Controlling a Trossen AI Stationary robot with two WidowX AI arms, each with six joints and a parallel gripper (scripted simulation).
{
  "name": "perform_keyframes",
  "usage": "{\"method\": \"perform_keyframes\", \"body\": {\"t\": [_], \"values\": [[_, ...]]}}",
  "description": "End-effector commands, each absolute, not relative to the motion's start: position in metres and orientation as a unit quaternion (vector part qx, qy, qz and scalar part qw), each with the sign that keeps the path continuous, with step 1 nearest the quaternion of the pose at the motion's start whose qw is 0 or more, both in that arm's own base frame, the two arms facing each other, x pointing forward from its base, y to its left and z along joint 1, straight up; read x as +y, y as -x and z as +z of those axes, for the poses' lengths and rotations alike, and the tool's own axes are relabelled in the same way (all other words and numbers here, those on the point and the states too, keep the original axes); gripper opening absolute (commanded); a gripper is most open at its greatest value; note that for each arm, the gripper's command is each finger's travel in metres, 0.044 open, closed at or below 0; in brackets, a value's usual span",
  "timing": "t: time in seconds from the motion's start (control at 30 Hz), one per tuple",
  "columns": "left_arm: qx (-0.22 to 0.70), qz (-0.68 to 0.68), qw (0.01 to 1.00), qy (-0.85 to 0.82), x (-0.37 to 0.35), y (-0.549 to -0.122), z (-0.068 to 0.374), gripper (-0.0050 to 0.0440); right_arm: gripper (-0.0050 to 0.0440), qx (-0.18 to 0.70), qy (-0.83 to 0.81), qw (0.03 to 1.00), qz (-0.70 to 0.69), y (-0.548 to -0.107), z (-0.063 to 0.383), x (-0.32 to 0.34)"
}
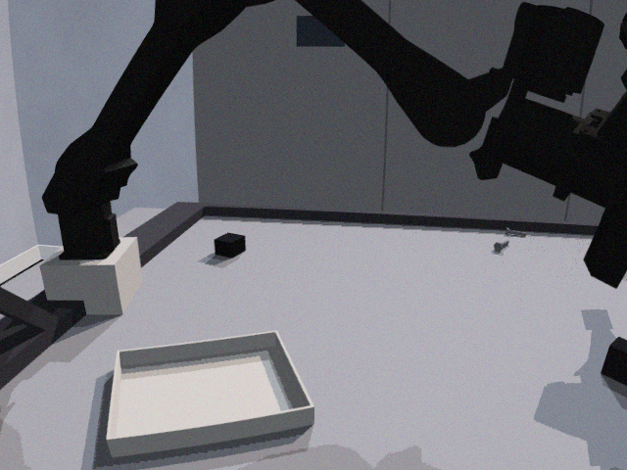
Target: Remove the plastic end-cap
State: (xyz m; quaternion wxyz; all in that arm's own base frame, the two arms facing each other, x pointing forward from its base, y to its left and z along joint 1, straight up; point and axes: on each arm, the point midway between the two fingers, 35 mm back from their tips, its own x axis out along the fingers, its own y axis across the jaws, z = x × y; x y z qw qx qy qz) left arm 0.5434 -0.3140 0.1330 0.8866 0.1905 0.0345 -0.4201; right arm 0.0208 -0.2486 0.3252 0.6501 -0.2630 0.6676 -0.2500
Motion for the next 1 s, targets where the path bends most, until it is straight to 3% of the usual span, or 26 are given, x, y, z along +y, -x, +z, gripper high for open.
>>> {"method": "perform_keyframes", "body": {"t": [0.0,0.53,0.57,0.97], "values": [[0.013,-0.417,0.889,-0.191,-0.314,-0.544,0.157,0.044,0.0,0.665,0.268,0.649,-0.256,-0.021,0.33,-0.247],[0.013,-0.417,0.889,-0.191,-0.314,-0.544,0.157,0.044,0.0,0.665,0.268,0.649,-0.256,-0.021,0.33,-0.247],[0.035,-0.415,0.889,-0.189,-0.309,-0.543,0.138,0.044,0.0,0.668,0.263,0.65,-0.25,-0.021,0.325,-0.249],[0.031,-0.346,0.924,-0.161,-0.247,-0.531,0.21,0.044,0.0,0.668,0.263,0.65,-0.25,-0.021,0.325,-0.249]]}}
